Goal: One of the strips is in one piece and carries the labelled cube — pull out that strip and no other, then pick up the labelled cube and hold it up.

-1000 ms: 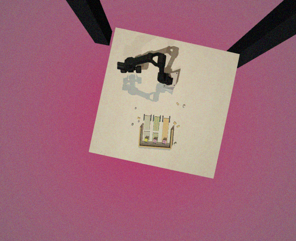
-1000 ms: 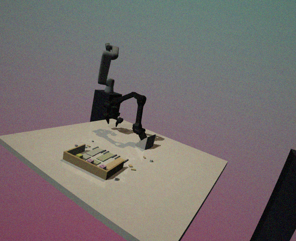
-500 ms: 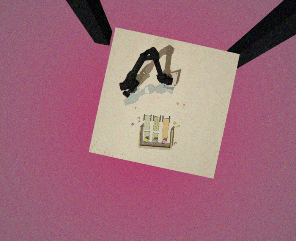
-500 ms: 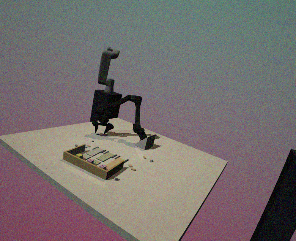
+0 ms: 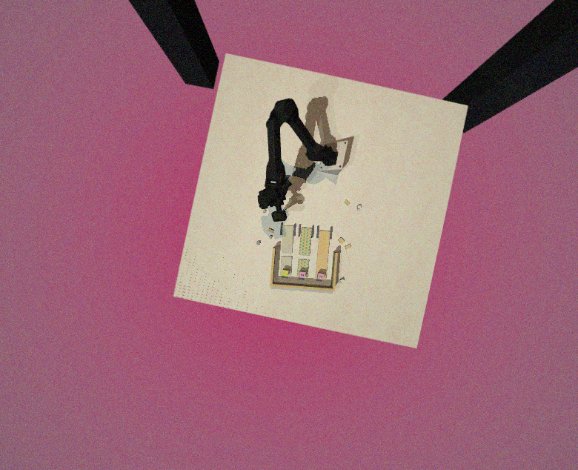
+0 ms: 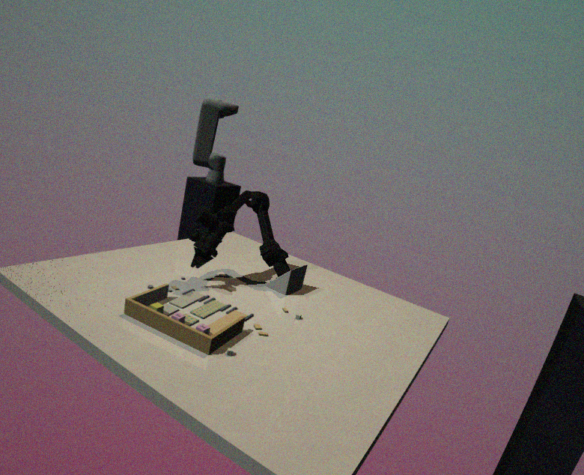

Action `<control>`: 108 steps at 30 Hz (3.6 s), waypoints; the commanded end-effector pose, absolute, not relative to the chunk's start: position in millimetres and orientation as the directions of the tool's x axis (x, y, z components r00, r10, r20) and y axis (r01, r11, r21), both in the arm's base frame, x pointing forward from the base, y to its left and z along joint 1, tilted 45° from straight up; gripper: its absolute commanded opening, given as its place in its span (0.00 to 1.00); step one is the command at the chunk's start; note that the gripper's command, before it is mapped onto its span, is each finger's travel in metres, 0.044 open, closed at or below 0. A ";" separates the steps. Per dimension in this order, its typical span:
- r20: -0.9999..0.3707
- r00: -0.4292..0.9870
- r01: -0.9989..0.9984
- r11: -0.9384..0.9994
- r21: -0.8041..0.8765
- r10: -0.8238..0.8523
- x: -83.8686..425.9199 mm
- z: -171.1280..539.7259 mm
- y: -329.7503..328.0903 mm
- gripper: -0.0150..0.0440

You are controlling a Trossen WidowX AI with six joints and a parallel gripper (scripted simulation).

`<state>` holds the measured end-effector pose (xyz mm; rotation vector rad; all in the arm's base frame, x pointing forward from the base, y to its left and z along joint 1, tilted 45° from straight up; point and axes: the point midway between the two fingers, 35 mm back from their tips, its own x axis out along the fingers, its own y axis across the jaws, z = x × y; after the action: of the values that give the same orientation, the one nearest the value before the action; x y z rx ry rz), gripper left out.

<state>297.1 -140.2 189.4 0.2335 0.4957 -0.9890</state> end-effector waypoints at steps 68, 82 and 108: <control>-0.715 0.003 -0.091 0.712 -0.696 -0.699 382.4 -7.9 58.9 0.25; -0.715 0.003 -0.091 0.712 -0.696 -0.699 383.8 -24.1 42.4 0.25; -0.713 0.003 -0.090 0.710 -0.699 -0.701 384.3 -45.6 16.8 0.25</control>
<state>386.2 16.9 -44.0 -0.6669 1.5115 -0.5454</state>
